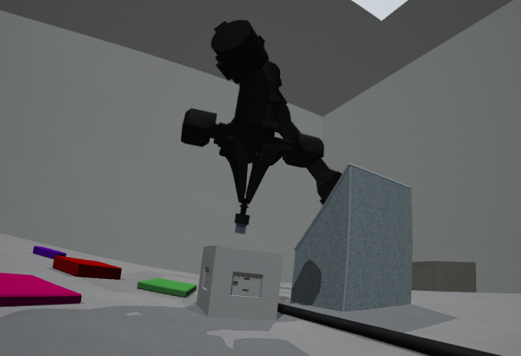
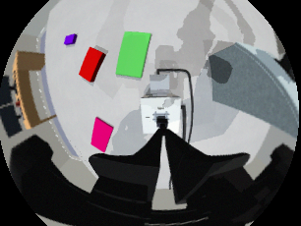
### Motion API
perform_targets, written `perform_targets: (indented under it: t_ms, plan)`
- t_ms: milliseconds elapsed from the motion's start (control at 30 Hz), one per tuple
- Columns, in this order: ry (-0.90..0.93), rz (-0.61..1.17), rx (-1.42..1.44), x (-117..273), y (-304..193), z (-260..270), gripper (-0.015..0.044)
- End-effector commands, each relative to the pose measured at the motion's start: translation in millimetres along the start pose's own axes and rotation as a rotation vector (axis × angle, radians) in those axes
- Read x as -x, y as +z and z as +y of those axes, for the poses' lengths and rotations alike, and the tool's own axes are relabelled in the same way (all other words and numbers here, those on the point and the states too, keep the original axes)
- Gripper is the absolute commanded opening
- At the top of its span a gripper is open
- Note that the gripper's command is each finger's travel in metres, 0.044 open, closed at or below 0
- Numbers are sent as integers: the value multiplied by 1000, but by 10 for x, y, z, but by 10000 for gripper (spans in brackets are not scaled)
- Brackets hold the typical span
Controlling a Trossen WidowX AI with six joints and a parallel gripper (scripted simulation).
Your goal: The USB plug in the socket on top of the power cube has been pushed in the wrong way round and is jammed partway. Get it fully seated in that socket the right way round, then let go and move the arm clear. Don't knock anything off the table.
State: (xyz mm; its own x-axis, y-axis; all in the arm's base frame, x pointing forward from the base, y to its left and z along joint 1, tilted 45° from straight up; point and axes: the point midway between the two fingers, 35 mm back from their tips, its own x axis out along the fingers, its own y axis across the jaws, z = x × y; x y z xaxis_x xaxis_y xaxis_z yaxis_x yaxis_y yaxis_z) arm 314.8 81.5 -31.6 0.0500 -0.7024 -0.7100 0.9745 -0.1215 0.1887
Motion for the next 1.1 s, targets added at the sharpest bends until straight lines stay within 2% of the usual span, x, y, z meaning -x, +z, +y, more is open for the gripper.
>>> perform_targets:
  t_ms: [0, 1067]
  plan:
    - [-2, 0, -7, -4, 0, -5, 0]
    - [0, 13, 18, -34, -12, -4, 0]
